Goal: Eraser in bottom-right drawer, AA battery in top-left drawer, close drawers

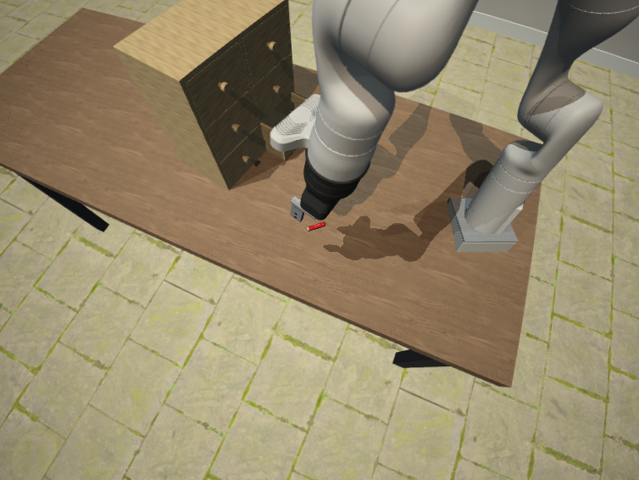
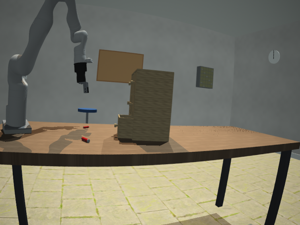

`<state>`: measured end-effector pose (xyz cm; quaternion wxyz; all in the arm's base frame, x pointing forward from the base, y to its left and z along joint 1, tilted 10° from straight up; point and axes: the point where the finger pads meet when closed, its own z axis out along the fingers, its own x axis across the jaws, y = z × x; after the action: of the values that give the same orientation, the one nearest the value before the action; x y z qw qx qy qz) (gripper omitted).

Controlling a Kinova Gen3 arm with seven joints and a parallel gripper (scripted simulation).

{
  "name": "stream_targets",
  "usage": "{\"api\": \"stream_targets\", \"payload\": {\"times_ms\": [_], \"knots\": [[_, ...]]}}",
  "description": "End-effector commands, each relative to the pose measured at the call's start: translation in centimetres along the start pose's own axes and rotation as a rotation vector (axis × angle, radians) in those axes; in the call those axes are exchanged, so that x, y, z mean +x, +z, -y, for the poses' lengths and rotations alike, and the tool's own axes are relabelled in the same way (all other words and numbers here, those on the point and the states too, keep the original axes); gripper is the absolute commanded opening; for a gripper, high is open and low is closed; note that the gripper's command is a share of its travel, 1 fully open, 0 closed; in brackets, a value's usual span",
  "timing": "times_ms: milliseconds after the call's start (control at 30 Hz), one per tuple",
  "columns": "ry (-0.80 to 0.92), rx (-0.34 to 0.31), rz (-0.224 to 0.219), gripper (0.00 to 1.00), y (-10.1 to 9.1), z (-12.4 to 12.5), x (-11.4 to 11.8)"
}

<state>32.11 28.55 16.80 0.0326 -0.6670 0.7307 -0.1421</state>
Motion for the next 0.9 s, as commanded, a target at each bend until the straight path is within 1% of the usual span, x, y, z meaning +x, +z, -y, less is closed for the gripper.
{"api": "stream_targets", "payload": {"times_ms": [0,500,567,867], "knots": [[-0.009,0.004,0.001,1.00,-0.1,-0.3,-0.1],[-0.009,0.124,0.001,1.00,0.9,0.1,-0.1],[-0.009,0.124,0.001,1.00,0.9,0.1,-0.1],[-0.009,0.202,0.002,1.00,1.5,0.5,-0.1]]}}
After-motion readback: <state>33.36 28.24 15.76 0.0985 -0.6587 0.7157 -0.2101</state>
